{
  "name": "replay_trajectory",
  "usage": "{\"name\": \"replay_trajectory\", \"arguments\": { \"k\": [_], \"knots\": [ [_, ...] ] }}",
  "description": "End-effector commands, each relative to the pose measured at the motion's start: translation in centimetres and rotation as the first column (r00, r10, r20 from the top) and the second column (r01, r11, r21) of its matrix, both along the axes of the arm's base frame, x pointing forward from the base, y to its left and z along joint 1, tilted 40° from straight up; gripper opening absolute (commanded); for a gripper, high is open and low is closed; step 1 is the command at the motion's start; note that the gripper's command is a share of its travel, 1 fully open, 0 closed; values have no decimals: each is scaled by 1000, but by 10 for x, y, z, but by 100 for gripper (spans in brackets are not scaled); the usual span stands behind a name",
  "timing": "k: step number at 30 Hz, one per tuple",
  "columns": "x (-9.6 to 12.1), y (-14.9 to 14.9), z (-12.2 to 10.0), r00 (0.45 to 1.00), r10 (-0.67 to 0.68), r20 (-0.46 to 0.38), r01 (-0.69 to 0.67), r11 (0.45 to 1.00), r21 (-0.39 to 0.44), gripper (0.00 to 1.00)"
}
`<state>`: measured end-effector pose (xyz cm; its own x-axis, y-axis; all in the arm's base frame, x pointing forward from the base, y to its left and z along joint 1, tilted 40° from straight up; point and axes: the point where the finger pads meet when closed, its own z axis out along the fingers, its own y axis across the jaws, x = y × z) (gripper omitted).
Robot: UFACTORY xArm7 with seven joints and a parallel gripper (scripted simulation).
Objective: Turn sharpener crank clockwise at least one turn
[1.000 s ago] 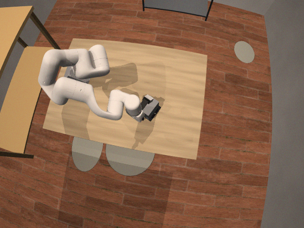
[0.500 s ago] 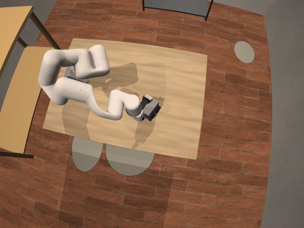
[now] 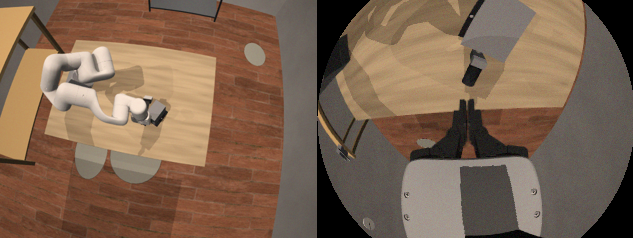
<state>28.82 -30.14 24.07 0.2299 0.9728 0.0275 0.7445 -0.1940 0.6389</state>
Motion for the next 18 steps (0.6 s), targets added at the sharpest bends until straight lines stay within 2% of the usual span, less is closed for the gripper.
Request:
{"name": "replay_trajectory", "arguments": {
  "k": [1,6,11,13,15,18],
  "knots": [
    [0,-1,2,991,130,-24,-131,986,-101,0],
    [0,0,2,959,275,-74,-285,933,-218,0],
    [0,0,2,904,405,-140,-428,844,-322,0],
    [0,0,2,904,405,-140,-428,844,-322,0],
    [0,0,2,855,482,-192,-518,765,-383,0],
    [0,0,2,819,526,-228,-570,708,-417,0]
  ]
}}
